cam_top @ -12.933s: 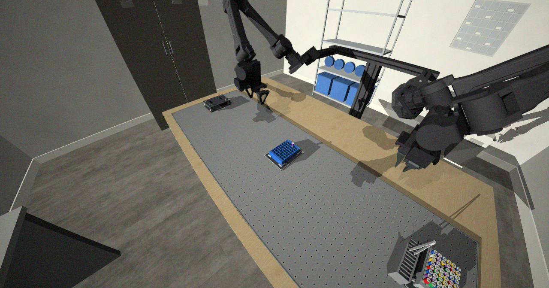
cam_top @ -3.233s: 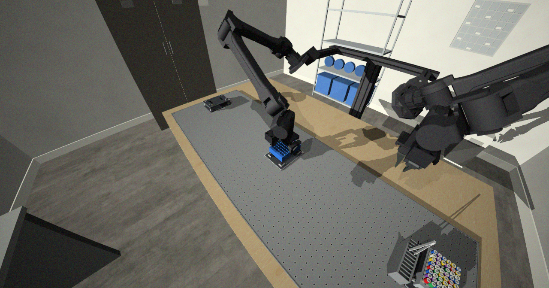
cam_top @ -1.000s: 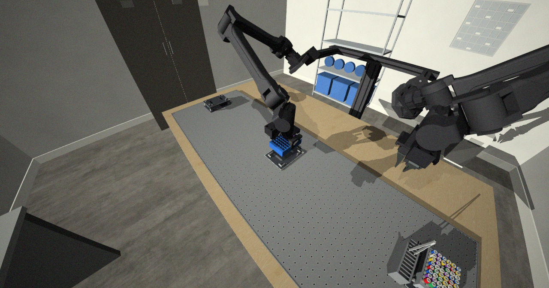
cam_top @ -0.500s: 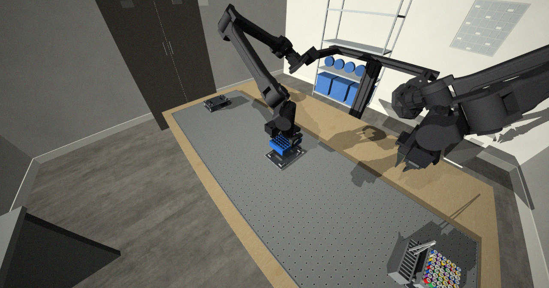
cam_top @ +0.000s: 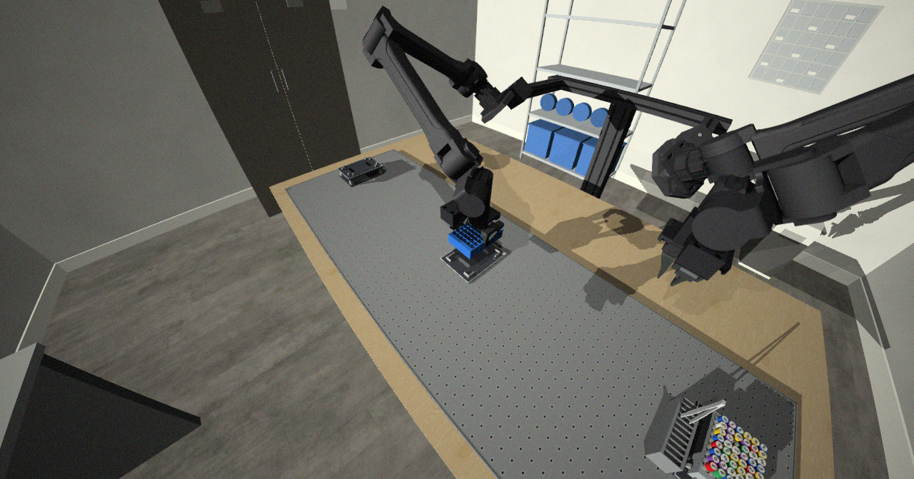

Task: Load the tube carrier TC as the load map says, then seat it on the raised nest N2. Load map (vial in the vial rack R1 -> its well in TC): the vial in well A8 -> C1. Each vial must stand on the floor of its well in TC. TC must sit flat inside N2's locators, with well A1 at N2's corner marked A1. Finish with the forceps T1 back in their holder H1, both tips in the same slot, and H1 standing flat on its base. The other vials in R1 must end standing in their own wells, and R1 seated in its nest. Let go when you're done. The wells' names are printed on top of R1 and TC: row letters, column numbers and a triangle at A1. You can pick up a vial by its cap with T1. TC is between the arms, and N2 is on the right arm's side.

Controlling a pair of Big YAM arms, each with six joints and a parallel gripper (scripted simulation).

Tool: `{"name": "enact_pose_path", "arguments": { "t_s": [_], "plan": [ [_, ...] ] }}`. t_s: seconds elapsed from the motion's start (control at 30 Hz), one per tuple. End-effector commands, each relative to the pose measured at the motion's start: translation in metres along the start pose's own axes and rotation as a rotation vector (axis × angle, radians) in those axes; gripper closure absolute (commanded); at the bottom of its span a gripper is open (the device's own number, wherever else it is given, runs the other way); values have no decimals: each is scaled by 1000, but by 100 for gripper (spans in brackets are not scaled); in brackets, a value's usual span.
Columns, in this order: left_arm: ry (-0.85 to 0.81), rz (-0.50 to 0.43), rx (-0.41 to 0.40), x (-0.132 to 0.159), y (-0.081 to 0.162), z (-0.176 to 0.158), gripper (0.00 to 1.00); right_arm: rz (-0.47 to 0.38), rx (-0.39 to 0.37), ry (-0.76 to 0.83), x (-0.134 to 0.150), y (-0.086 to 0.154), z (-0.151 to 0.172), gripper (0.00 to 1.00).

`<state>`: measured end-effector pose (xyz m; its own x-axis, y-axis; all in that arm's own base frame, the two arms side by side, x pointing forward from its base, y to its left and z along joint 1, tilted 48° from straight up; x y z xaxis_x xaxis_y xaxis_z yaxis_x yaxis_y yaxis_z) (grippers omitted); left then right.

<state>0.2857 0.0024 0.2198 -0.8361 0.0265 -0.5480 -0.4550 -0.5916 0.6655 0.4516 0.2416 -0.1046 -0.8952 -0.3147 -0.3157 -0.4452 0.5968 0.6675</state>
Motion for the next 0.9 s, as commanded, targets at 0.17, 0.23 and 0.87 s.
{"name": "enact_pose_path", "arguments": {
  "t_s": [0.17,0.23,0.87],
  "plan": [
    [18,-9,0,-6,3,2,76,-38,-15,-9,-12,23,4,100],
    [18,-9,0,-6,3,2,76,-38,-15,-9,-12,23,4,100],
    [18,-9,0,-6,3,2,76,-14,-3,-3,-9,5,-31,100]
  ]
}}
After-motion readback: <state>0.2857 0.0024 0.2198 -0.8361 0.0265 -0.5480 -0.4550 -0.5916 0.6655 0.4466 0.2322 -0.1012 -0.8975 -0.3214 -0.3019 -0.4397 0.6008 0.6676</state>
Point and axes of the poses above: on each arm, the point where the finger pads meet when closed, its own y axis back along the fingers, its own z axis across the jaws, x = y × z, the point moved 8 cm from there along y, back along the fingers, and after that the axes turned 9 degrees about y, right-handed, at the moved point
